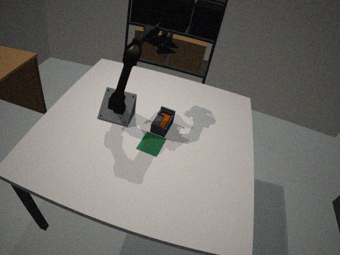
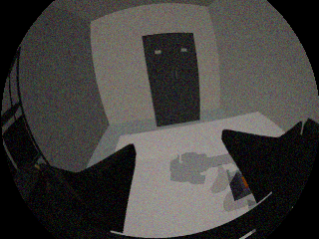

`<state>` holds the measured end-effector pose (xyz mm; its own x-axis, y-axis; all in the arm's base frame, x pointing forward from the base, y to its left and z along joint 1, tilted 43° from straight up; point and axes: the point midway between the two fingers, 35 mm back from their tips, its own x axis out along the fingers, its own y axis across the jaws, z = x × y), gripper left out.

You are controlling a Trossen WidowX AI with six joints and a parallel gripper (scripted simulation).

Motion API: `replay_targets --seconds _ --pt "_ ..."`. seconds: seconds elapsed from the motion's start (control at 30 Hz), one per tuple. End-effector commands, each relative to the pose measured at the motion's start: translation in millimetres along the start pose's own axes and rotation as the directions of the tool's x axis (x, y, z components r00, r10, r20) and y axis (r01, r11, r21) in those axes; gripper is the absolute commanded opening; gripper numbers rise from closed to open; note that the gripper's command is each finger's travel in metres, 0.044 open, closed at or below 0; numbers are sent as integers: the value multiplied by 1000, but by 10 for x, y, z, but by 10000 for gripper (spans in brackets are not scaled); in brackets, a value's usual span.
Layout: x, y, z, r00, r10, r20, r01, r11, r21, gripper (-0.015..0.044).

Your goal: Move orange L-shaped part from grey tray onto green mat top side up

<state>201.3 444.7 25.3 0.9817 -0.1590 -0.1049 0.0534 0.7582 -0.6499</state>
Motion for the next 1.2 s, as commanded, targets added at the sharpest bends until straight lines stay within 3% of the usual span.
replay_targets --seconds 0.0,0.23,0.4,0.5,0.67,0.8,0.87,0.93,1.17 --pt "15 -6 -7 1000 -1 -7 1 1000 -2 374" --pt "490 -282 -269 970 -31 -241 18 998 -54 190" --pt "608 -369 -373 948 -35 -317 12 997 -75 180" --pt "836 -603 -527 898 -60 -435 24 996 -87 180" --pt "1245 -1275 -985 699 -102 -707 42 994 -102 180" --pt "1360 -1868 -1417 444 -89 -891 67 996 -66 180" --pt "1334 -2150 -1621 300 -60 -952 87 996 -36 180" --pt "1292 -2317 -1741 207 -35 -978 104 995 -13 180" --pt "1293 -2336 -1780 195 -31 -980 106 994 -10 180"
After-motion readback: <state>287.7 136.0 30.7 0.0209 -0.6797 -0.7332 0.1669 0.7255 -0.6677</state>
